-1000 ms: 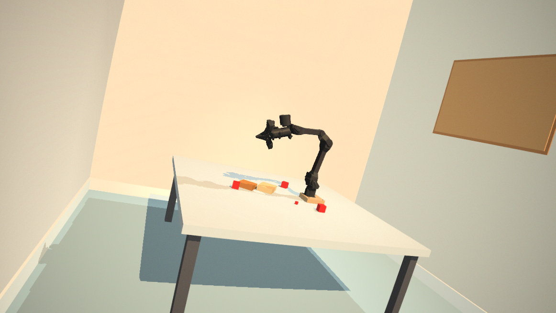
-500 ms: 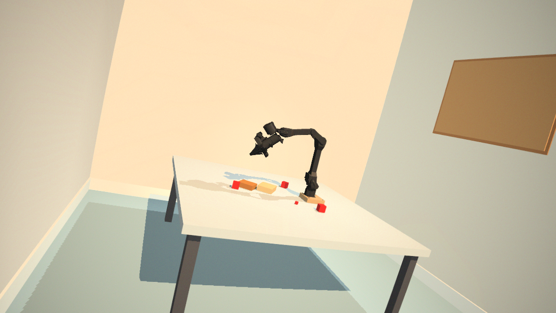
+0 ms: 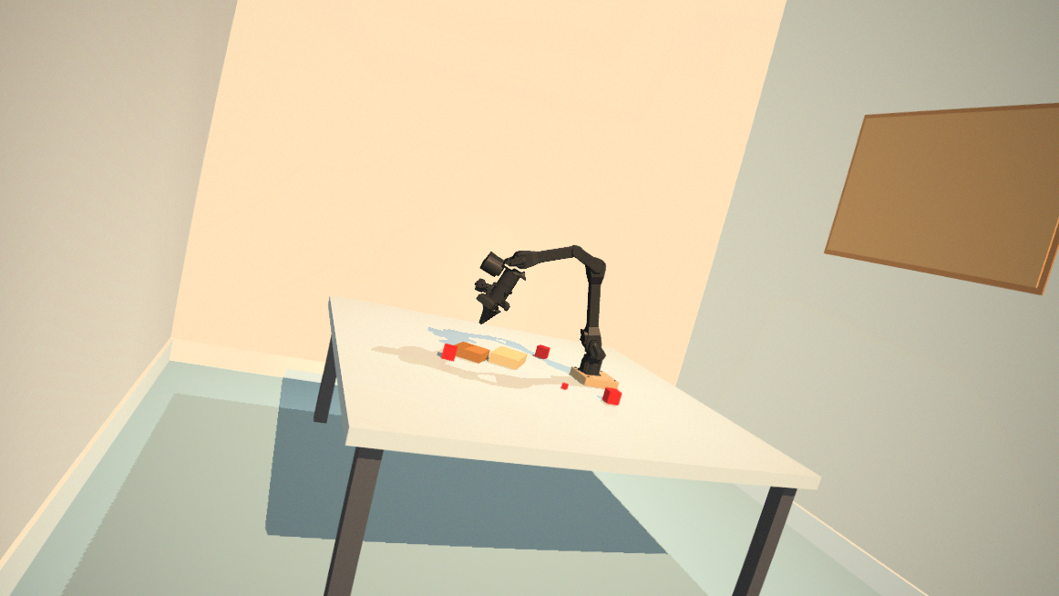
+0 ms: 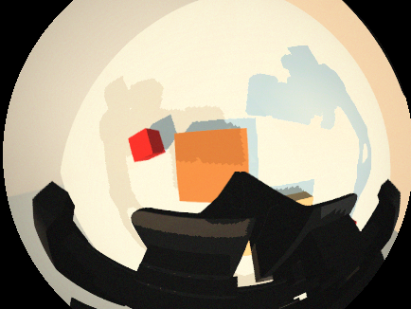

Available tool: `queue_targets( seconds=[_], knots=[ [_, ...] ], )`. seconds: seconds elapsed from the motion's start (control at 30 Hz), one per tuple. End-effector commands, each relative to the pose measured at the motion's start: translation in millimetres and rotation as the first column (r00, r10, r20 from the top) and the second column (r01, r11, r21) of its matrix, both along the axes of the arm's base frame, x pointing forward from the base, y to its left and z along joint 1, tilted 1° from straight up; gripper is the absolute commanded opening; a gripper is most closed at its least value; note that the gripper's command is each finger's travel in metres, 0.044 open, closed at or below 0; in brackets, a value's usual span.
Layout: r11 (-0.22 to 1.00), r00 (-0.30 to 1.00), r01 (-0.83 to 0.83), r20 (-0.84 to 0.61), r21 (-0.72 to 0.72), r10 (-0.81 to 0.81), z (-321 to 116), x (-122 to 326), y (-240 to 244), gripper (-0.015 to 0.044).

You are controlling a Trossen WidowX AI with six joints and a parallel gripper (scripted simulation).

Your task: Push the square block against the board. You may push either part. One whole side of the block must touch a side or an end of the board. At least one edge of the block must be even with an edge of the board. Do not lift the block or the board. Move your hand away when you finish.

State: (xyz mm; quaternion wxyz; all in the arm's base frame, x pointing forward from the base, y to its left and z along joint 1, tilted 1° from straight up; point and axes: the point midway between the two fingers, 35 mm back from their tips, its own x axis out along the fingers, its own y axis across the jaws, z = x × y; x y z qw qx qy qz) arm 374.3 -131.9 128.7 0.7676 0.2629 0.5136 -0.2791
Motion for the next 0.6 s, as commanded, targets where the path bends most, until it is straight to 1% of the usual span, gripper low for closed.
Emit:
queue_targets(
  seconds=[0.0,0.23,0.37,0.5,0.57],
  knots=[
    [0.999,0.995,-0.038,-0.095,0.030,0.040,-16,-13,-8,0.0000],
    [0.987,0.954,-0.098,-0.270,0.124,0.128,-46,-44,-21,0.0000],
    [0.986,0.949,-0.102,-0.284,0.135,0.137,-51,-47,-22,0.0000],
    [0.986,0.949,-0.102,-0.285,0.135,0.137,-100,-45,-23,0.0000],
    [0.986,0.949,-0.102,-0.285,0.135,0.137,-103,-45,-23,0.0000]
  ],
)
